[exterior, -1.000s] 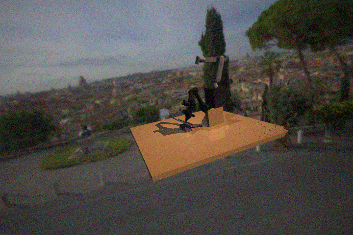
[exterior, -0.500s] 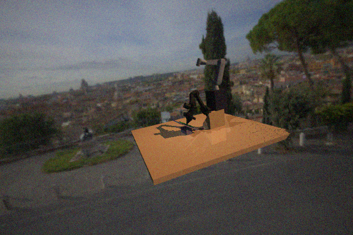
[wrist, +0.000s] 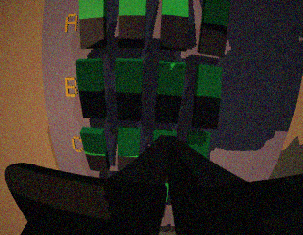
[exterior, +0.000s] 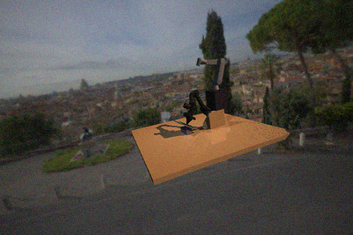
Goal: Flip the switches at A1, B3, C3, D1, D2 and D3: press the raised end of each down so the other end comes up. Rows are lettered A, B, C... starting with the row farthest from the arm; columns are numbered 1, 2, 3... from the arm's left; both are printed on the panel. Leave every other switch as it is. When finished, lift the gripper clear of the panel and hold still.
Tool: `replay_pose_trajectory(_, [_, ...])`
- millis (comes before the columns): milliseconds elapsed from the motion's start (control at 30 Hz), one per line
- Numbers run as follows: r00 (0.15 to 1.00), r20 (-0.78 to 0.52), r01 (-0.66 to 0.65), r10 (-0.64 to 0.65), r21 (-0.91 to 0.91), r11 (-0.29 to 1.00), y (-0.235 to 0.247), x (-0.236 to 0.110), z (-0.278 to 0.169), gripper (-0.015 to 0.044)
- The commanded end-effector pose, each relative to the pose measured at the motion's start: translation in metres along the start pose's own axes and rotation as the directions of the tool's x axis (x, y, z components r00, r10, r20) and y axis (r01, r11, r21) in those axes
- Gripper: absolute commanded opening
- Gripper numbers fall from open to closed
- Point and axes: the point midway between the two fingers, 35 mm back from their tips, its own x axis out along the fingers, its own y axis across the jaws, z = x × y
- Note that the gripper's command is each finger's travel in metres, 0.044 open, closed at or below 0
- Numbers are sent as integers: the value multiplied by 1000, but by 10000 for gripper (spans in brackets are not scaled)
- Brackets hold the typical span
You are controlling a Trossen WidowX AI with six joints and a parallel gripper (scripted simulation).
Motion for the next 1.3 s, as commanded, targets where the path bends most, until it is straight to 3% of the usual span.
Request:
replay_pose_trajectory(0, [1000,0,-3,3,1,1000,1,-7,0,0])
replay_pose_trajectory(233, [1000,20,-6,6,-9,1000,1,-65,-4,0])
replay_pose_trajectory(400, [1000,20,-7,7,-9,1000,4,-65,-6,0])
replay_pose_trajectory(600, [1000,19,-9,9,-8,1000,44,-64,-45,0])
replay_pose_trajectory(733, [1000,18,-9,9,-8,1000,45,-63,-45,0])
replay_pose_trajectory(900, [1000,-5,-7,7,-8,1000,44,-30,-43,0])
replay_pose_trajectory(1267, [1000,-5,-7,6,-8,1000,44,-29,-43,0])
